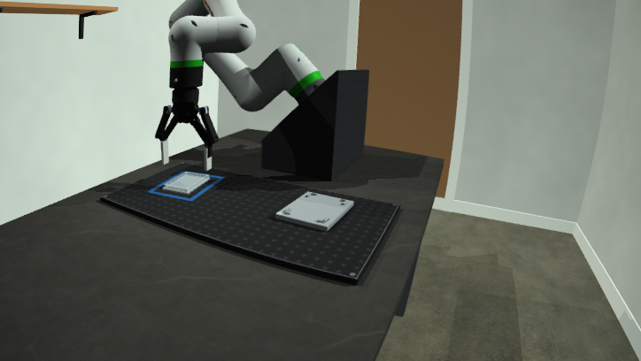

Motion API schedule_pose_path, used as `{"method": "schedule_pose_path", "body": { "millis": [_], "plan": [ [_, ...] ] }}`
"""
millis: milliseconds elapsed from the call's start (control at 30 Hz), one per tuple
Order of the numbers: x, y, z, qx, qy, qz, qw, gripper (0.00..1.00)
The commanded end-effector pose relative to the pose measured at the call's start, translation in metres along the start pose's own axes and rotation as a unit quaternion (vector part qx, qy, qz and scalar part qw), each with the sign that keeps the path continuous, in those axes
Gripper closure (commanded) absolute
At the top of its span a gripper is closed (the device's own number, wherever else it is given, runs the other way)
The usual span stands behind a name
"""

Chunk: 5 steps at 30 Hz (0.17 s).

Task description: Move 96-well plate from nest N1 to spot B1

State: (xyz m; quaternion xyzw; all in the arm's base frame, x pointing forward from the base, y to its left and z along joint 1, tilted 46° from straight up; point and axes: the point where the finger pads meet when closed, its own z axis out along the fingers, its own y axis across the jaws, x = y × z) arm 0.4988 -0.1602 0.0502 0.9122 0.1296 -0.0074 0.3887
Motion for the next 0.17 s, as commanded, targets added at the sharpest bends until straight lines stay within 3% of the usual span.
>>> {"method": "schedule_pose_path", "body": {
  "millis": [0, 133],
  "plan": [
    [0.0002, -0.0001, -0.0007, 0.0, 0.0, 0.0, 1.0, 0.0],
    [0.0002, -0.0001, -0.0007, 0.0, 0.0, 0.0, 1.0, 0.0]
  ]
}}
